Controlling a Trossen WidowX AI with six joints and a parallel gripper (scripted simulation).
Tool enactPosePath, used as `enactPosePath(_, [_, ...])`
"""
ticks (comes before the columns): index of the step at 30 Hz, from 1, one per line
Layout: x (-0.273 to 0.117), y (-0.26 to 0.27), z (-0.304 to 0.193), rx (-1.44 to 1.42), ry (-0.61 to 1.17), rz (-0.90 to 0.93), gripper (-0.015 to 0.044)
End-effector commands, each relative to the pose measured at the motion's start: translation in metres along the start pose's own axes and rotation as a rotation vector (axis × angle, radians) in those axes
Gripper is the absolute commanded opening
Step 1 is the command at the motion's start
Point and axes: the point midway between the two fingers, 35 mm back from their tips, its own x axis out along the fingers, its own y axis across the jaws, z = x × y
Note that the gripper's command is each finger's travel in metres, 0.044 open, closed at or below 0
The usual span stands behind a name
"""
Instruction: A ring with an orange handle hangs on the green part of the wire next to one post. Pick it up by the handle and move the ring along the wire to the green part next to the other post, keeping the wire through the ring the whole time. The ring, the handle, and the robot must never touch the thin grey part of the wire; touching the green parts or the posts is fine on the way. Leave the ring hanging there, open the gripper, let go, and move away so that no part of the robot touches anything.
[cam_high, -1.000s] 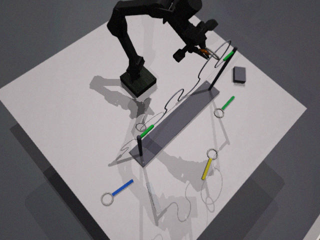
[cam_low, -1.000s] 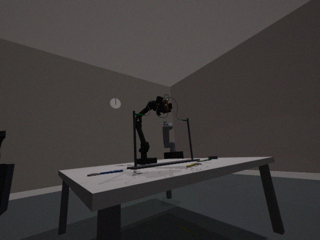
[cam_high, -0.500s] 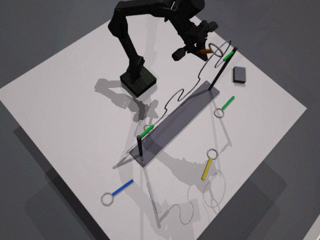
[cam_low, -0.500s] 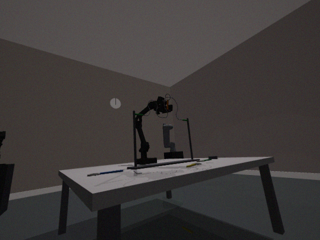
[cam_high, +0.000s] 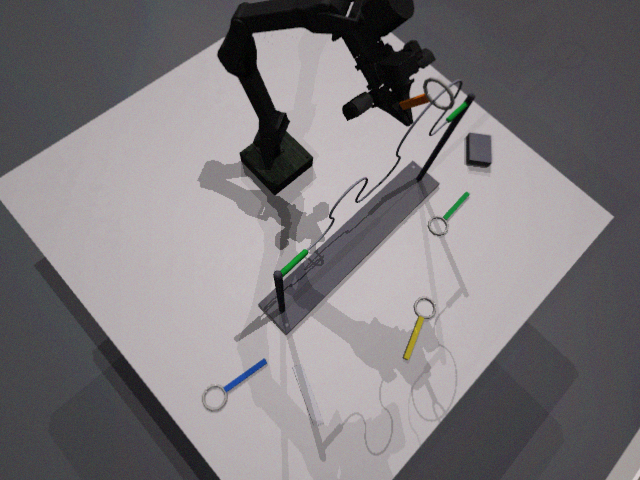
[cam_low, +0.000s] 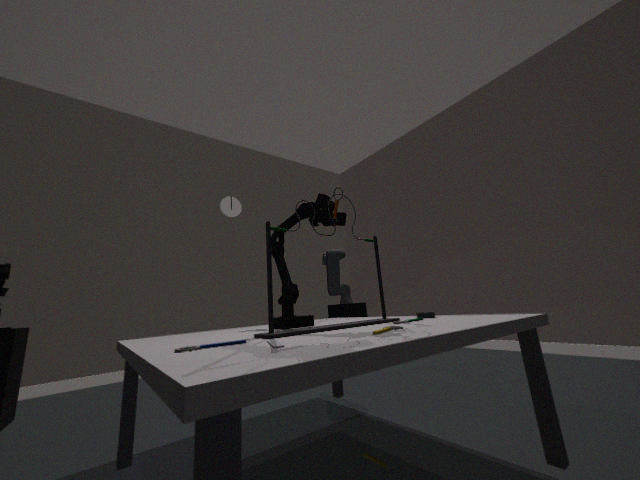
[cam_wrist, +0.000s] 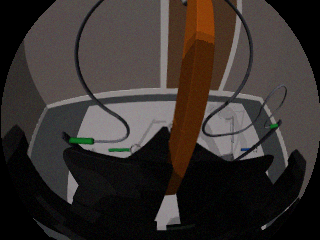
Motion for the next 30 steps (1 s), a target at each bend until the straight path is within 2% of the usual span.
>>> enactPosePath(1, [0.002,-0.001,-0.001,-0.044,0.000,-0.026,-0.0150])
enactPosePath(30, [0.002,-0.013,0.001,-0.358,-0.042,-0.200,-0.0150])
